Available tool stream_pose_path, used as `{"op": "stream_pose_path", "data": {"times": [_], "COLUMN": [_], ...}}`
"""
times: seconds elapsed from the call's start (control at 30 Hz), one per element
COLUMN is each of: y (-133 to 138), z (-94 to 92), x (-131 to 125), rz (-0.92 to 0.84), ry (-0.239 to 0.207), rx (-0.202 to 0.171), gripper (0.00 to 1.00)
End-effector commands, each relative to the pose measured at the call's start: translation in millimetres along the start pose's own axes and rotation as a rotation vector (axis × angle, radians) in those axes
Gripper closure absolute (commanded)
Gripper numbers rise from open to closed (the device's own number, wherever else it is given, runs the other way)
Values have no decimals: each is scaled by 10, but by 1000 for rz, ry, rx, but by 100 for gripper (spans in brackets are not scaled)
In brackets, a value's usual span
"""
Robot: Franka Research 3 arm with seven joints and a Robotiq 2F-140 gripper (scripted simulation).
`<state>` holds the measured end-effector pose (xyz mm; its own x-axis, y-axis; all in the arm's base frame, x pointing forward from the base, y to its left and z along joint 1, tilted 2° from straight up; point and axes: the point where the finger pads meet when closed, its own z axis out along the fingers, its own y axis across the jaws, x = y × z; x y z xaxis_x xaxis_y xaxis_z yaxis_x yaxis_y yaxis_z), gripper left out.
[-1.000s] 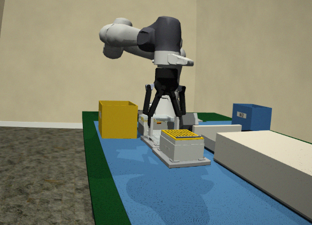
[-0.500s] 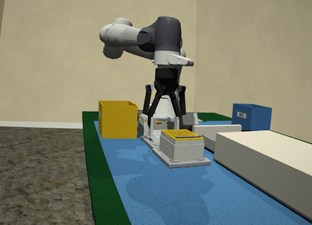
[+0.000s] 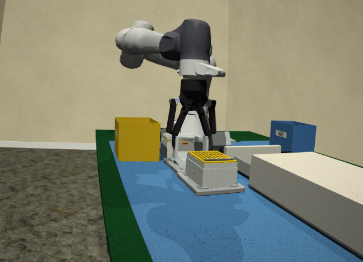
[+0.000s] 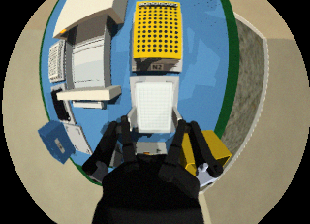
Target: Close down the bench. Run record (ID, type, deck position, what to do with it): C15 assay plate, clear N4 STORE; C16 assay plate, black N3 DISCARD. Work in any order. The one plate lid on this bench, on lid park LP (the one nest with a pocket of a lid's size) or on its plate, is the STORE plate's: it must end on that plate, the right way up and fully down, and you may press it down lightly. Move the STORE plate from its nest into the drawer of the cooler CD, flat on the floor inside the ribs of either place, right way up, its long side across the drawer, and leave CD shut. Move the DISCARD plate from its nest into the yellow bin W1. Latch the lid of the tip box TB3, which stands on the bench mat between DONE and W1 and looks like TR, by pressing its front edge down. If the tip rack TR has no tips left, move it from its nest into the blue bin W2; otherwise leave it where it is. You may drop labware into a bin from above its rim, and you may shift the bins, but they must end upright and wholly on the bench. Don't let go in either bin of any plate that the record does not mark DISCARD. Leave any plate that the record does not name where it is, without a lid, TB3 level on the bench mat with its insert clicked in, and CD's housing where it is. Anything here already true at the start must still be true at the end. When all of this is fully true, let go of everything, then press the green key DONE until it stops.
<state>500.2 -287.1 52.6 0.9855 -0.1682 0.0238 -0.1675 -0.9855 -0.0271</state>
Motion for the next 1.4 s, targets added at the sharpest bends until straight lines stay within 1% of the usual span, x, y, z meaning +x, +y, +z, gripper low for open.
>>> {"op": "stream_pose_path", "data": {"times": [0.0, 0.7, 1.2, 1.23, 1.37], "y": [-12, -13, -12, -12, -12], "z": [14, 77, 77, 77, 77], "x": [9, 11, 12, 12, 12], "rz": [2, 2, 2, 2, 2], "ry": [3, 3, 3, 3, 3], "rx": [-1, -1, -1, -1, -1], "gripper": [100, 100, 100, 34, 34]}}
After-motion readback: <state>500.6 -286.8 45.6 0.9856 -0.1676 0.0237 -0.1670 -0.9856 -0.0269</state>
